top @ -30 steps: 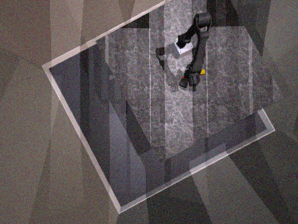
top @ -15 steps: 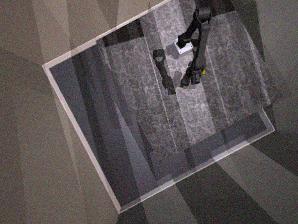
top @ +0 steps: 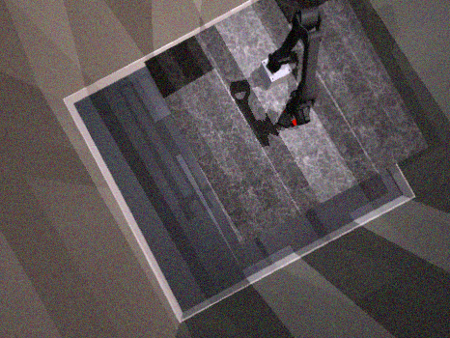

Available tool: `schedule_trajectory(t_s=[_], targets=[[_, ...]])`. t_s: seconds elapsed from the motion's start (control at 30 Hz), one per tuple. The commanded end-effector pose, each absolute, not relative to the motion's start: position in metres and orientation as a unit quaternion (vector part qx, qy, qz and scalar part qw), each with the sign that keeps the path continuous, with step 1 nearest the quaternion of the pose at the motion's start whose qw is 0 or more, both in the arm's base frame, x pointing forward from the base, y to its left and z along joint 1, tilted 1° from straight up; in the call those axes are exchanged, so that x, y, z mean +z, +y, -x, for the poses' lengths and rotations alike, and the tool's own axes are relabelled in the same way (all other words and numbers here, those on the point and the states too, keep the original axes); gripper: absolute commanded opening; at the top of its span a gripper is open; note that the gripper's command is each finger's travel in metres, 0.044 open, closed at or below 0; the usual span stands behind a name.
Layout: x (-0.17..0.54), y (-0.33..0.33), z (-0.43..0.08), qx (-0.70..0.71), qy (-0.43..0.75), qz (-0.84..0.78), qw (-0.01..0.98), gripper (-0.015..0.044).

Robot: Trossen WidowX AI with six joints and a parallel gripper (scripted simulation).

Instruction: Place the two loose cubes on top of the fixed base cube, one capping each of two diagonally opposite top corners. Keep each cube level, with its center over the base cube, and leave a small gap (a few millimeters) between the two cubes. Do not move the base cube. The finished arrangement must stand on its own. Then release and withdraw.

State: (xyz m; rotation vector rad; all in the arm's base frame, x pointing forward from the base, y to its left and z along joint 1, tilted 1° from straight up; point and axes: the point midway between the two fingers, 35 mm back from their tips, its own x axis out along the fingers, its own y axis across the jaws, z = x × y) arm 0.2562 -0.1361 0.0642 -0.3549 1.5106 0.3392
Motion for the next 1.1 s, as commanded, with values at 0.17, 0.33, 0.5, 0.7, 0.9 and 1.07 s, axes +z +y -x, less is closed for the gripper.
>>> schedule_trajectory(t_s=[0.17, 0.33, 0.5, 0.7, 0.9, 1.07], targets=[[0.058, -0.110, -0.267, 0.140, 0.681, 0.144, 0.704, 0.0105], [0.055, -0.095, -0.273, 0.133, 0.683, 0.136, 0.706, 0.0105], [0.052, -0.079, -0.278, 0.127, 0.684, 0.128, 0.707, 0.0105], [0.048, -0.060, -0.283, 0.118, 0.685, 0.118, 0.709, 0.0105], [0.045, -0.041, -0.286, 0.110, 0.686, 0.109, 0.711, 0.0105], [0.041, -0.025, -0.287, 0.103, 0.687, 0.101, 0.712, 0.0105]])
